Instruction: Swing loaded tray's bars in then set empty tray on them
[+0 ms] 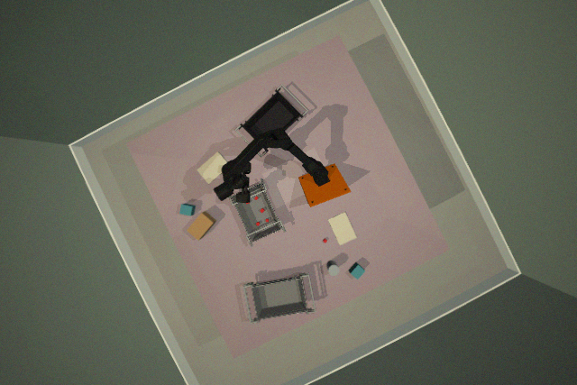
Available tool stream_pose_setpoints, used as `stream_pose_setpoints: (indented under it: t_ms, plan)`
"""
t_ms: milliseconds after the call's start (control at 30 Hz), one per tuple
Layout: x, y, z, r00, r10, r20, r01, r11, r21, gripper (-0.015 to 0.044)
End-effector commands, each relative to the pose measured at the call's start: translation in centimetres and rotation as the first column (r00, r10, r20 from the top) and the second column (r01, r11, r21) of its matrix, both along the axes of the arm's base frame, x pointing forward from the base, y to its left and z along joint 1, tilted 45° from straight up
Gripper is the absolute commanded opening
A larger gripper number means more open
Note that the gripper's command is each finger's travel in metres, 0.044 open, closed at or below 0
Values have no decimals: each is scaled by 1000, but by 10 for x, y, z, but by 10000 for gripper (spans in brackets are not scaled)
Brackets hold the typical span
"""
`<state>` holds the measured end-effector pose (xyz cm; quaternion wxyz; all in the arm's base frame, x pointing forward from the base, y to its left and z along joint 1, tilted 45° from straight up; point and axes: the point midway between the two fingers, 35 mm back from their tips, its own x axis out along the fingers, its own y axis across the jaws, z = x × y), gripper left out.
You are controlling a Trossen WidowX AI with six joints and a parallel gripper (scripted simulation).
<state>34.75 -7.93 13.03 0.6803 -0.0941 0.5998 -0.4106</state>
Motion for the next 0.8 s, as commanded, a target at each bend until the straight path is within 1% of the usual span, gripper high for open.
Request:
stream_pose_setpoints:
  t_ms: [0, 67, 133, 233, 300, 367, 433, 567, 600, 633, 767]
  plan:
    - [-33, -38, 32, 938, -263, 224, 262, 964, 37, 440]
    - [-55, -56, 49, 842, -408, 353, 407, 910, 81, 440]
    - [-79, -71, 65, 706, -532, 467, 534, 833, 142, 440]
    - [-118, -89, 84, 444, -665, 601, 679, 687, 259, 440]
    - [-145, -97, 95, 242, -710, 661, 739, 577, 349, 440]
    - [-172, -103, 103, 31, -718, 695, 766, 464, 445, 440]
    - [-199, -105, 110, -180, -690, 701, 761, 354, 543, 440]
    - [-250, -102, 117, -564, -532, 632, 661, 169, 731, 440]
    - [-260, -101, 118, -633, -484, 604, 626, 139, 767, 440]
    - [-266, -99, 119, -672, -453, 586, 604, 123, 788, 440]
    - [-268, -99, 119, -685, -443, 579, 596, 118, 794, 440]
